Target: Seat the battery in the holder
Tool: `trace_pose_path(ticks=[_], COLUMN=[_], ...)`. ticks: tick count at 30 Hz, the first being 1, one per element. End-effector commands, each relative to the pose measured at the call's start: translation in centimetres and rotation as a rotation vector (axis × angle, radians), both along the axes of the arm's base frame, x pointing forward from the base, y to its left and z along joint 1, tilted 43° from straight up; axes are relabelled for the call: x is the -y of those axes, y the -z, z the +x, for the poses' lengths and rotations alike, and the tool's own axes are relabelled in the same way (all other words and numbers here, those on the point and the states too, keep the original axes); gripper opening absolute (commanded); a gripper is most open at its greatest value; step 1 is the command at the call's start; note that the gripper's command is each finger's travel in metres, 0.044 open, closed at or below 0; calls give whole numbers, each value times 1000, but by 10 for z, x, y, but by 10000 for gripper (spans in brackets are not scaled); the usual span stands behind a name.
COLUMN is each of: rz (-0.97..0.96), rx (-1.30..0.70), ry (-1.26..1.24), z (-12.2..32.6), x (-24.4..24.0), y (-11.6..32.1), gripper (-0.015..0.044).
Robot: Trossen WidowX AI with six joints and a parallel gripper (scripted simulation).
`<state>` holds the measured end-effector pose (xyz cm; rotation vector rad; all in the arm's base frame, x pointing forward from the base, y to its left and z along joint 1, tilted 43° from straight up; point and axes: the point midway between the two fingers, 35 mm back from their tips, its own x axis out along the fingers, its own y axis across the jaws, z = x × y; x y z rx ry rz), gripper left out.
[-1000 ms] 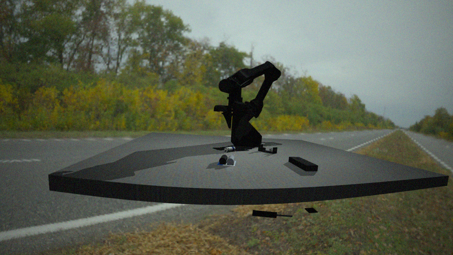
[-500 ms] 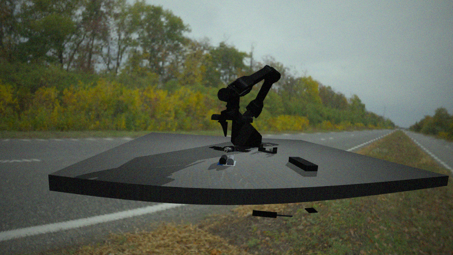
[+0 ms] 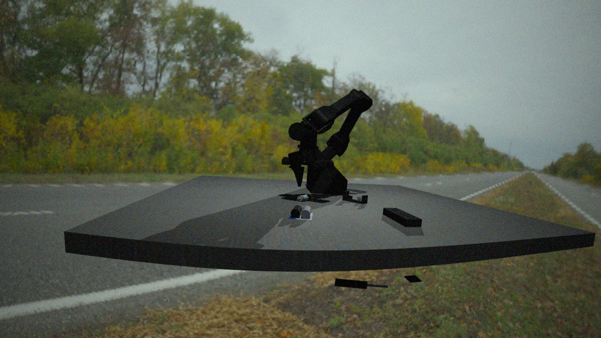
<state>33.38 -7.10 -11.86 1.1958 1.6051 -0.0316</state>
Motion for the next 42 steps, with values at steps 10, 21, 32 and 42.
trace_pose_path(ticks=[10,21,32,42], rz=[6,7,8,-1], rx=[-3,-3,-3,14], ry=[1,1,0,3], z=[2,2,3,4], x=[-15,-28,-32,-17], y=[16,28,32,20], gripper=[234,234,96,72])
